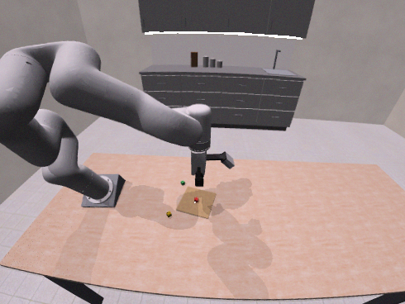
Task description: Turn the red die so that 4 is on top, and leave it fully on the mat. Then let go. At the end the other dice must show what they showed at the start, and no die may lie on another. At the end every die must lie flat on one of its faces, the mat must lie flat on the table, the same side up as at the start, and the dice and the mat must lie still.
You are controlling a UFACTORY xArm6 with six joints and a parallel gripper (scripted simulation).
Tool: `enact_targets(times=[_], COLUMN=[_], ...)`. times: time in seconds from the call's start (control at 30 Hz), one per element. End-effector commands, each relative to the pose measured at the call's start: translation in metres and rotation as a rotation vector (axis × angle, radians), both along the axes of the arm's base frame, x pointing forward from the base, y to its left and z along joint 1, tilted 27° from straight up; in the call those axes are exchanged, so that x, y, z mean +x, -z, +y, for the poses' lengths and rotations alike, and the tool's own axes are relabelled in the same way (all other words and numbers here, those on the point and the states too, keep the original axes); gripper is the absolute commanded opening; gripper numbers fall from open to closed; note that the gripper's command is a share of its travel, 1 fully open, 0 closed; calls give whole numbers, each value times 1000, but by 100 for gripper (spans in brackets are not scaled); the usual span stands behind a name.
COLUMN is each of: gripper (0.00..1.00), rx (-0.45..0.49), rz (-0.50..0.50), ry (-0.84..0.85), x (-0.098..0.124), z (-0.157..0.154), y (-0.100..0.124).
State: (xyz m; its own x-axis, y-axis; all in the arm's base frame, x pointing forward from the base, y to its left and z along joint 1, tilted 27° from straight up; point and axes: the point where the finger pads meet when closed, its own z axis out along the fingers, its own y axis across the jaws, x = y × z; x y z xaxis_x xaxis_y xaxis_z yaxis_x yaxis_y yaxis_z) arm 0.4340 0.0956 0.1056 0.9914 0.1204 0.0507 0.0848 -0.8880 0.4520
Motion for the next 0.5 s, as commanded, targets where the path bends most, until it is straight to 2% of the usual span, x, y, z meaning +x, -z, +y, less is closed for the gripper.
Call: enact_targets(times=[0.0, 0.47], gripper=[100, 100], rx=[5, 5], rz=[14, 14], ry=[3, 3], x=[1, 1], z=[1, 3], y=[-1, -4])
